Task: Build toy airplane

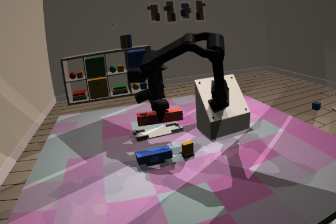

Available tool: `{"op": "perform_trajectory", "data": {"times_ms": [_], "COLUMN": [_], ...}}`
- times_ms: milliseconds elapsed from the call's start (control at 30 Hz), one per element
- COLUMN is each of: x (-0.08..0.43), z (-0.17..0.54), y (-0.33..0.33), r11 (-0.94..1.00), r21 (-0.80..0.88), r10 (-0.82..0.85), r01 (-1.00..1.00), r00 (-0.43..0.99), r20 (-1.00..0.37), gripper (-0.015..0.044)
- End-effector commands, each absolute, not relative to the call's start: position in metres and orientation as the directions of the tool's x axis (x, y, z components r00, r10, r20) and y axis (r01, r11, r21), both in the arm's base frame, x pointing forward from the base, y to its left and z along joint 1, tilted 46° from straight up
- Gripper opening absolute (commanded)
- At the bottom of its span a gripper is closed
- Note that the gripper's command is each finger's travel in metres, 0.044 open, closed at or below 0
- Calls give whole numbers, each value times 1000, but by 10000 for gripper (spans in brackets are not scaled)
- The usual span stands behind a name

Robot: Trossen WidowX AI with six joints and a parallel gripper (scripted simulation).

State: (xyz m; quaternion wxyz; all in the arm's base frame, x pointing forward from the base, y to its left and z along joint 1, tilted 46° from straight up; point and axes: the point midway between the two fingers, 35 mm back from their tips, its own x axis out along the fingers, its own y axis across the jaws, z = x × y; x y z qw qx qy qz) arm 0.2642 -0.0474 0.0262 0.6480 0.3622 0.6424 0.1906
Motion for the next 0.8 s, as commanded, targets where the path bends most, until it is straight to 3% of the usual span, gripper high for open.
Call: {"op": "perform_trajectory", "data": {"times_ms": [0,767], "x": [263,268], "z": [34,-22], "y": [-54,-84], "r11": [671,688], "r21": [711,709], "r10": [706,702], "r01": [209,154], "r00": [109,109], "r20": [-699,-704], "gripper": [0,0]}}
